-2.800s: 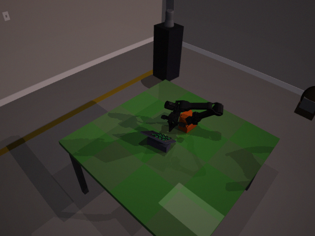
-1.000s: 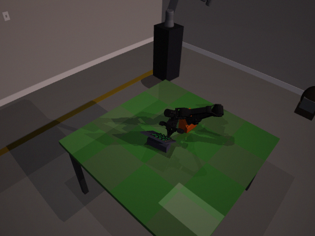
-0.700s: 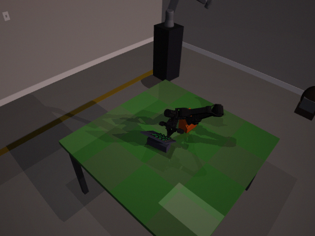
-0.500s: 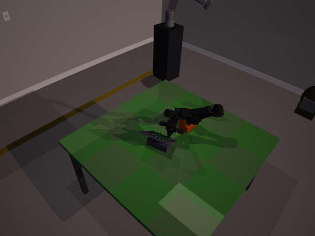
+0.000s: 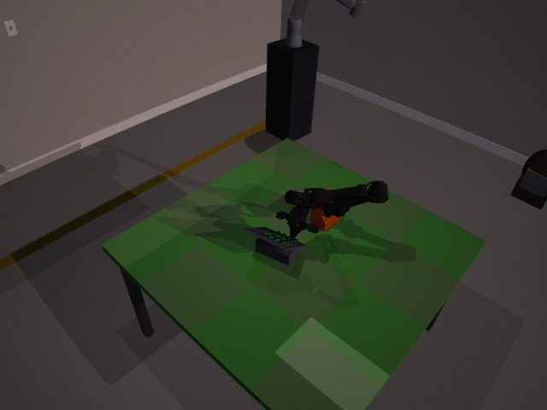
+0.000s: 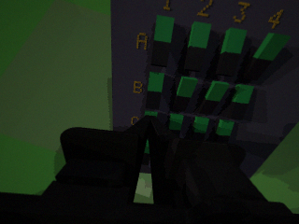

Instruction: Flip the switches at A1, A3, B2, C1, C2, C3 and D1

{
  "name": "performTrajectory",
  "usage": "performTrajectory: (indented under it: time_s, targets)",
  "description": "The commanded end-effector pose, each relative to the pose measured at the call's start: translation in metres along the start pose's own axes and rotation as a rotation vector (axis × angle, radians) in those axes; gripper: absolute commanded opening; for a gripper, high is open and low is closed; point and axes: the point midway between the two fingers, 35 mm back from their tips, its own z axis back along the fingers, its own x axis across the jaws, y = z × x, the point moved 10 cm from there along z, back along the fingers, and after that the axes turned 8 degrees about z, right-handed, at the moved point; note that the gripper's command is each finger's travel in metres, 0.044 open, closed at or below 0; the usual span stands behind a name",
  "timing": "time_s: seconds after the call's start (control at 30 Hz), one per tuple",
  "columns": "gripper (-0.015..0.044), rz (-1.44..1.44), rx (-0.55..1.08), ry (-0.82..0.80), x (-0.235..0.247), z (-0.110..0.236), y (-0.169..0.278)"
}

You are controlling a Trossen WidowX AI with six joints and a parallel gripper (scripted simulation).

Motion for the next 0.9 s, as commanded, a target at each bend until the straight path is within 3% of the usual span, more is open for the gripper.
performTrajectory:
  time_s: [0.0, 0.13, 0.37, 0.87]
  targets:
    - [0.0, -0.004, 0.003, 0.004, 0.0, -0.001, 0.0]
    - [0.0, 0.0, 0.002, 0.004, -0.001, 0.005, 0.001]
    - [0.0, -0.004, -0.019, 0.01, 0.0, 0.062, 0.005]
    - [0.0, -0.003, -0.02, 0.011, -0.026, 0.064, 0.028]
